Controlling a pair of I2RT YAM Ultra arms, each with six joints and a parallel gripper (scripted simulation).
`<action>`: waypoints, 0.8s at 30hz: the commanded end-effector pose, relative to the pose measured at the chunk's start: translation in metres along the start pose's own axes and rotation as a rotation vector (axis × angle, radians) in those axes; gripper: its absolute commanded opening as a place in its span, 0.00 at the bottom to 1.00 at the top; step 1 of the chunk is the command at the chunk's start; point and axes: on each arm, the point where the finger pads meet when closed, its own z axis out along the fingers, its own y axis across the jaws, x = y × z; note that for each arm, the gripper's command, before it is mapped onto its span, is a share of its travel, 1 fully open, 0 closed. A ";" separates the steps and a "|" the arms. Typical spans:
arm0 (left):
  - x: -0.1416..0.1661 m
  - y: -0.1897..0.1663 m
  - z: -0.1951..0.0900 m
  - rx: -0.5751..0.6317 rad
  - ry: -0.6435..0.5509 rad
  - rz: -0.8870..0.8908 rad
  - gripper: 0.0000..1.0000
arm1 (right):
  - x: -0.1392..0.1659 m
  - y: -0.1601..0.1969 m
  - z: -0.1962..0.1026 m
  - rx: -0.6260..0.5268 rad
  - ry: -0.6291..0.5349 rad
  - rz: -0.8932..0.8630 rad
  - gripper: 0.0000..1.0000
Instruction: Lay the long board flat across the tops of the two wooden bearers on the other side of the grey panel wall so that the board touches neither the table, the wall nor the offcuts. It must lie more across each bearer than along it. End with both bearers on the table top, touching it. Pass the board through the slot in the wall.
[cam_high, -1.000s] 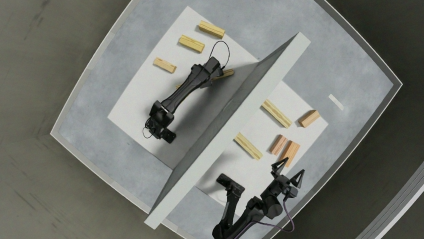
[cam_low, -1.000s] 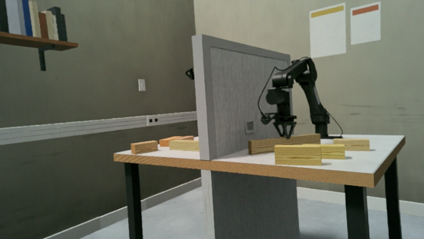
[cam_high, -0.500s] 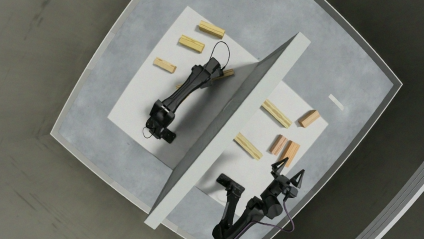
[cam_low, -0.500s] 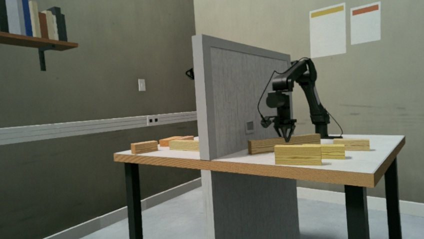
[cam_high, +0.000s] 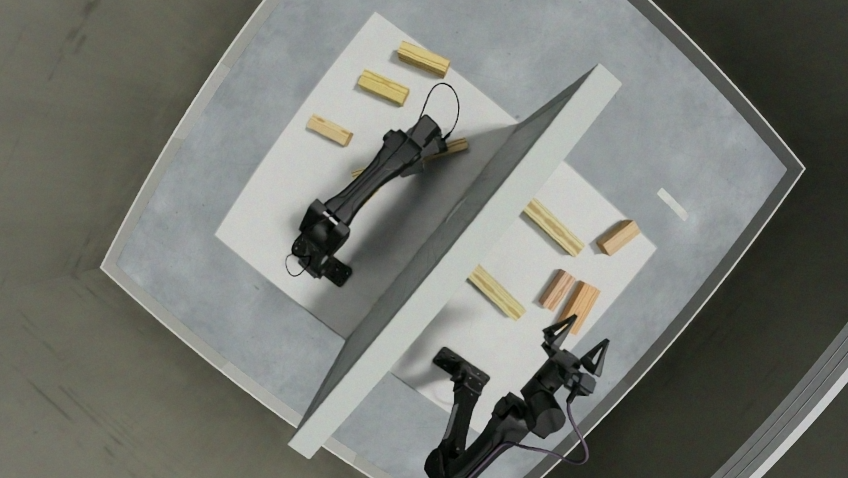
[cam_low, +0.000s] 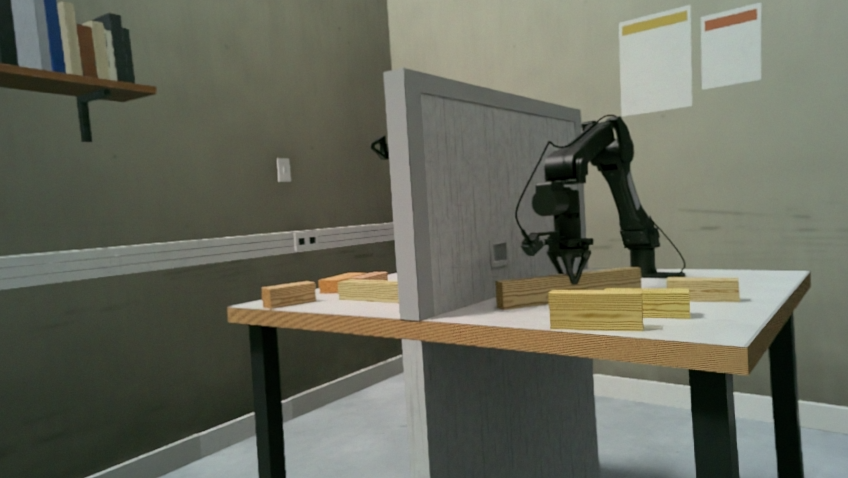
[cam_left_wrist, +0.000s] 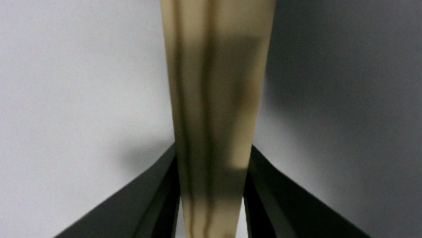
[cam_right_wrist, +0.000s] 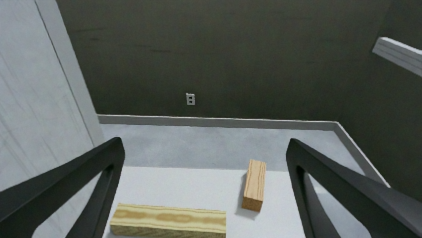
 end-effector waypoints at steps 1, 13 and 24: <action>-0.008 0.000 -0.030 -0.017 -0.050 -0.004 0.00 | -0.020 -0.005 -0.010 0.016 -0.040 -0.001 1.00; -0.012 0.005 -0.054 -0.031 -0.071 -0.006 0.00 | -0.020 -0.005 -0.010 0.016 -0.040 -0.001 1.00; -0.004 0.007 -0.082 -0.038 -0.060 -0.020 0.00 | -0.020 -0.005 -0.010 0.016 -0.040 -0.001 1.00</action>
